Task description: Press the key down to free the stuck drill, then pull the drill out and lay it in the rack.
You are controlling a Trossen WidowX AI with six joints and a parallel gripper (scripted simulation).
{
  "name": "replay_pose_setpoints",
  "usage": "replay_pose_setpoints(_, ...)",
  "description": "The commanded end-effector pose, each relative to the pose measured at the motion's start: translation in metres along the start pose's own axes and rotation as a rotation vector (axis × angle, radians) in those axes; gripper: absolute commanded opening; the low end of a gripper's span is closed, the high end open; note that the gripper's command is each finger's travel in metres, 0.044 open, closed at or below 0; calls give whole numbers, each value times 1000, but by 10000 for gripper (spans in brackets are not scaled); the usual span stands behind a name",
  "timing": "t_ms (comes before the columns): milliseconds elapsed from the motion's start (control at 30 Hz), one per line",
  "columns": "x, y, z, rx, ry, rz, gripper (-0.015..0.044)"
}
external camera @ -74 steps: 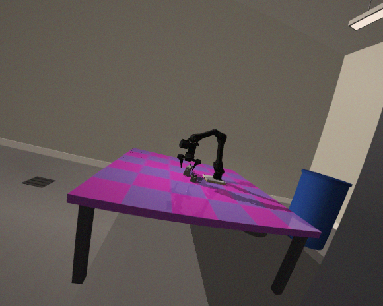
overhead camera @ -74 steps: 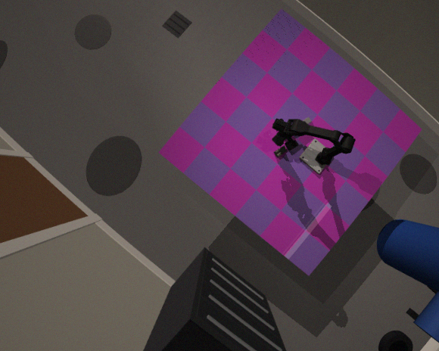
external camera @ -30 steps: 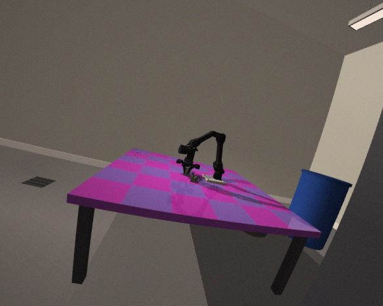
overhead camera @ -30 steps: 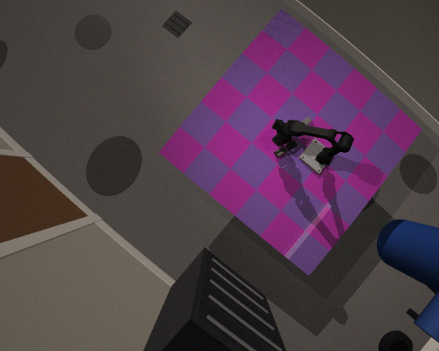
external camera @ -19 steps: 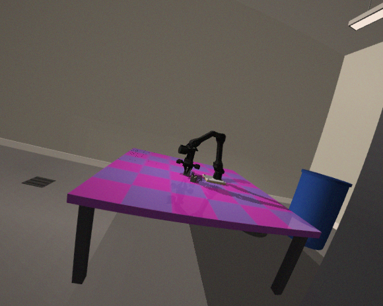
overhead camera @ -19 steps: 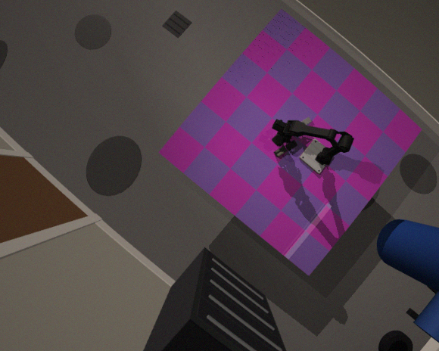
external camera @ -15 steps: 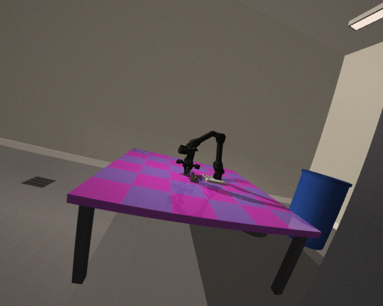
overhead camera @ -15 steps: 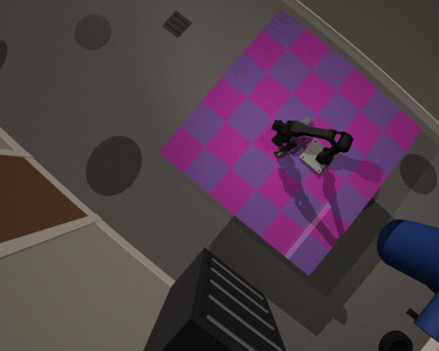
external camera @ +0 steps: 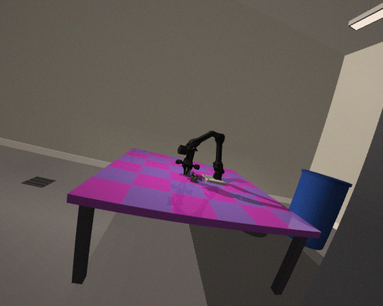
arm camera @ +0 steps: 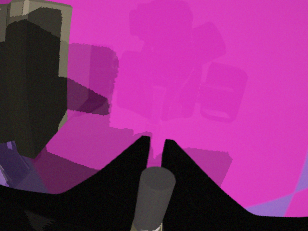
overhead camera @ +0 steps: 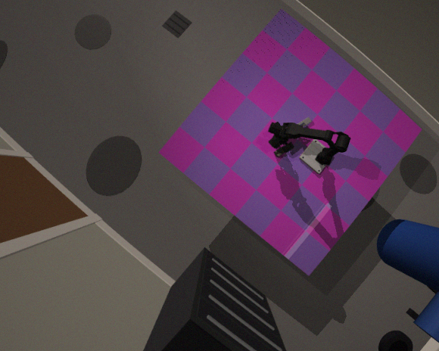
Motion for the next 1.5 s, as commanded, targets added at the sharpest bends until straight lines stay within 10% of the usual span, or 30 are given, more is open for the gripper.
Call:
replay_pose_setpoints(0, 1, 5, -1, -4, 0, 0, 0)
replay_pose_setpoints(333, 2, 19, -4, -4, 0, -2, 0)
replay_pose_setpoints(900, 0, 12, -2, -4, 0, -1, 440)
replay_pose_setpoints(1467, -2, 4, -2, -4, 0, 0, 440)
Point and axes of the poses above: the point midway between the two fingers, 35 mm back from their tips, its own x axis back along the fingers, its own z axis across the jaws, y = z × x, the point moved 1 cm from there along x, back along the fingers, and after that the axes turned 10 degrees about x, right-handed, at the moved point
